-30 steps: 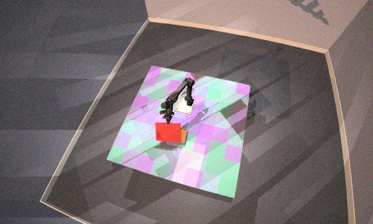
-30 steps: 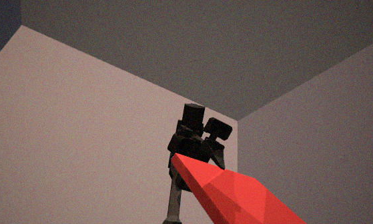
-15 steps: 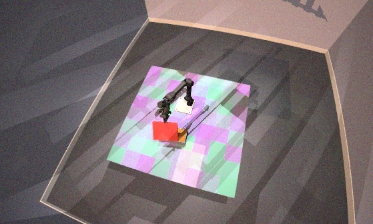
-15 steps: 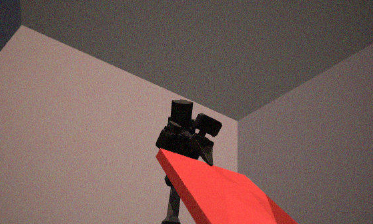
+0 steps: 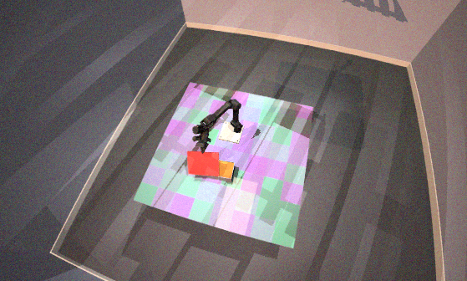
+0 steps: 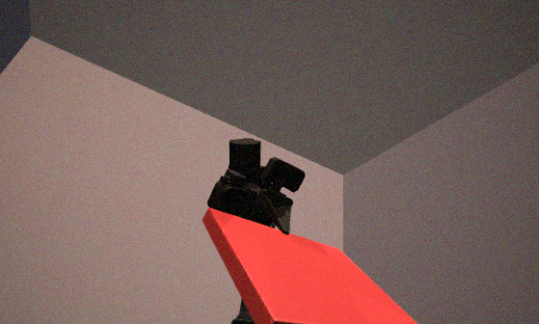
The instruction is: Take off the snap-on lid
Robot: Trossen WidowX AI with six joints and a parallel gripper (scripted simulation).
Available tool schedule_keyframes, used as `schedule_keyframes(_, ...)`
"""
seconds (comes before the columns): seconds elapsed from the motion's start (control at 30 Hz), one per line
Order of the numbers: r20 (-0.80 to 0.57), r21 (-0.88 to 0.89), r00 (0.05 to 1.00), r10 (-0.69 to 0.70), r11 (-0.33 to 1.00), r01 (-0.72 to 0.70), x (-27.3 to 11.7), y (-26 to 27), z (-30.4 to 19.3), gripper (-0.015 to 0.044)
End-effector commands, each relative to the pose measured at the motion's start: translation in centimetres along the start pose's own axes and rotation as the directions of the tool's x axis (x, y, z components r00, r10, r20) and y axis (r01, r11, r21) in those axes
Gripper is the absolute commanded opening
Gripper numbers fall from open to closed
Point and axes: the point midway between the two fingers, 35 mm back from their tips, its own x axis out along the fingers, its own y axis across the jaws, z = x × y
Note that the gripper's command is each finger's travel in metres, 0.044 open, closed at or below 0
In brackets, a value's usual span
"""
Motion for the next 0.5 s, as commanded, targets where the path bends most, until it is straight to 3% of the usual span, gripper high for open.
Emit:
schedule_keyframes(0.0,-0.001,-0.009,1.000,0.014,1.000,-0.014,-0.3,0.4,0.7,0.0000)
schedule_keyframes(0.47,0.000,-0.011,1.000,0.014,1.000,-0.014,-0.6,0.2,3.4,0.0000)
